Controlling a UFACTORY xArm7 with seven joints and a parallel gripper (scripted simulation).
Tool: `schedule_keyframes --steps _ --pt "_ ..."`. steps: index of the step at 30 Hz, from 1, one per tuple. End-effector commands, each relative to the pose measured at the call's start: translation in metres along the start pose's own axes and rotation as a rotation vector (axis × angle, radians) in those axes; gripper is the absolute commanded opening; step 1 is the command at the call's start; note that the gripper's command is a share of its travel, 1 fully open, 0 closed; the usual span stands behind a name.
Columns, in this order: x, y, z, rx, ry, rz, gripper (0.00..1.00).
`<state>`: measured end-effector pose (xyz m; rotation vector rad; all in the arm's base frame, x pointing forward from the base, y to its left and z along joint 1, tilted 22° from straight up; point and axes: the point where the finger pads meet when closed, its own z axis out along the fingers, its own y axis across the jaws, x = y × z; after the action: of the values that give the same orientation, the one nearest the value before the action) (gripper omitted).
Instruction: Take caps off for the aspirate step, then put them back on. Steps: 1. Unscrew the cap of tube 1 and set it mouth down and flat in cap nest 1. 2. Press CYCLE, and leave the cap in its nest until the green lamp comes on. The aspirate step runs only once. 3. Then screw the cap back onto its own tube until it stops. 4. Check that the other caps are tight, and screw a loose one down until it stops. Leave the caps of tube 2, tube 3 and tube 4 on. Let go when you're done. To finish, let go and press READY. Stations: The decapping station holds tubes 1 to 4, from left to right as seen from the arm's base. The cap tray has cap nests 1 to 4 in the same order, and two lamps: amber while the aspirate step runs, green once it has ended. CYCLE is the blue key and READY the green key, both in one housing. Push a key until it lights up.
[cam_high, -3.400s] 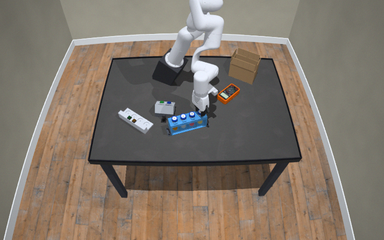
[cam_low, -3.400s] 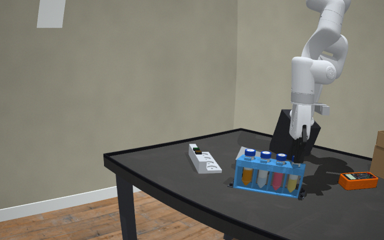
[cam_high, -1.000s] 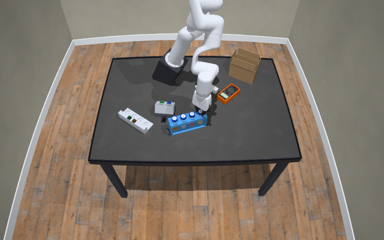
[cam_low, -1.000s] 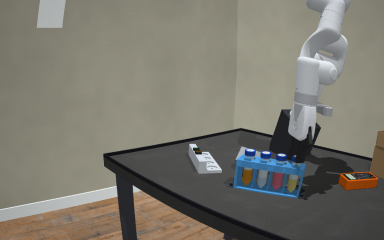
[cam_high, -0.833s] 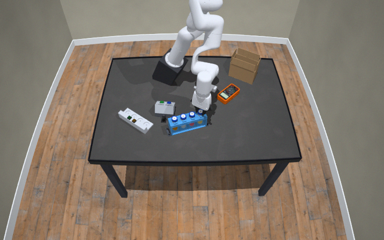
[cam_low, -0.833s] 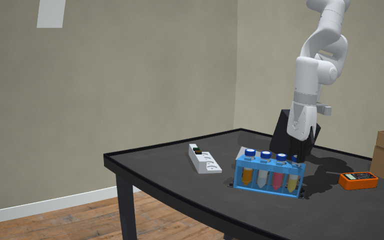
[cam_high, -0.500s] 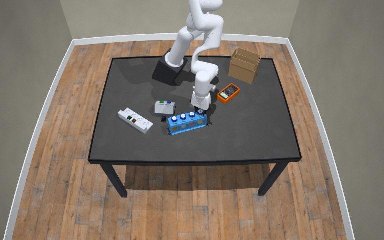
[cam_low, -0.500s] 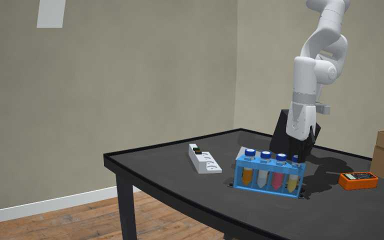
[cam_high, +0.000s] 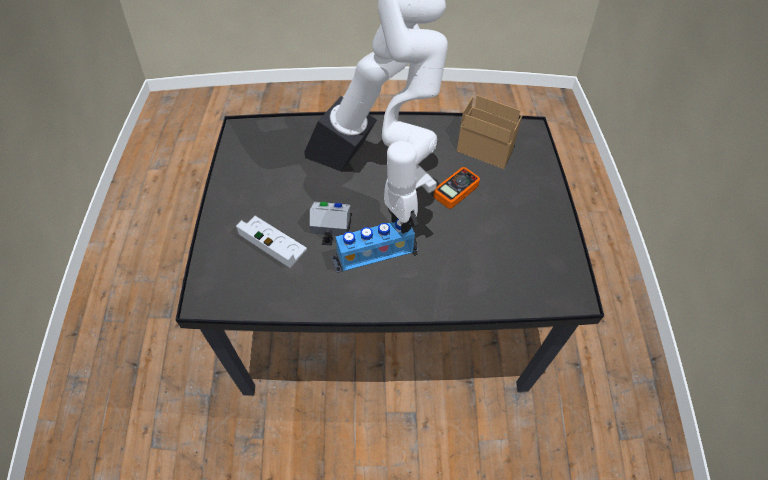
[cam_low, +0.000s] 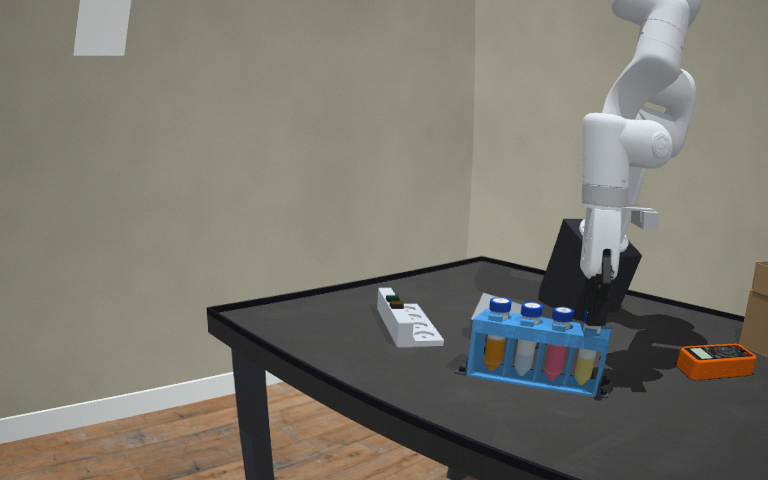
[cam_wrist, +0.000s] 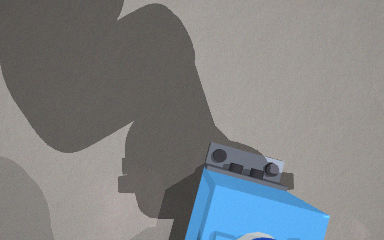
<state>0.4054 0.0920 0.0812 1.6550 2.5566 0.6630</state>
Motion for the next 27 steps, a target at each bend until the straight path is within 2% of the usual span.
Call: schedule_keyframes --steps 1,3,5,8,15,23,24,27 --pt "-0.0004 0.0014 -0.0009 0.025 -0.027 0.277 0.46" --pt "-0.0004 0.0014 -0.0009 0.023 -0.029 0.404 0.46" --pt "-0.0004 0.0014 -0.0009 0.023 -0.029 0.404 0.46" --pt "-0.0004 0.0014 -0.0009 0.019 -0.033 0.662 0.46" --pt "-0.0004 0.0014 -0.0009 0.015 -0.039 1.061 0.46" --pt "-0.0003 0.0014 -0.0009 0.015 -0.039 1.061 0.46" --pt "-0.0003 0.0014 -0.0009 0.015 -0.039 1.061 0.0" --pt "-0.0003 0.0014 -0.0009 0.015 -0.039 1.061 0.0"
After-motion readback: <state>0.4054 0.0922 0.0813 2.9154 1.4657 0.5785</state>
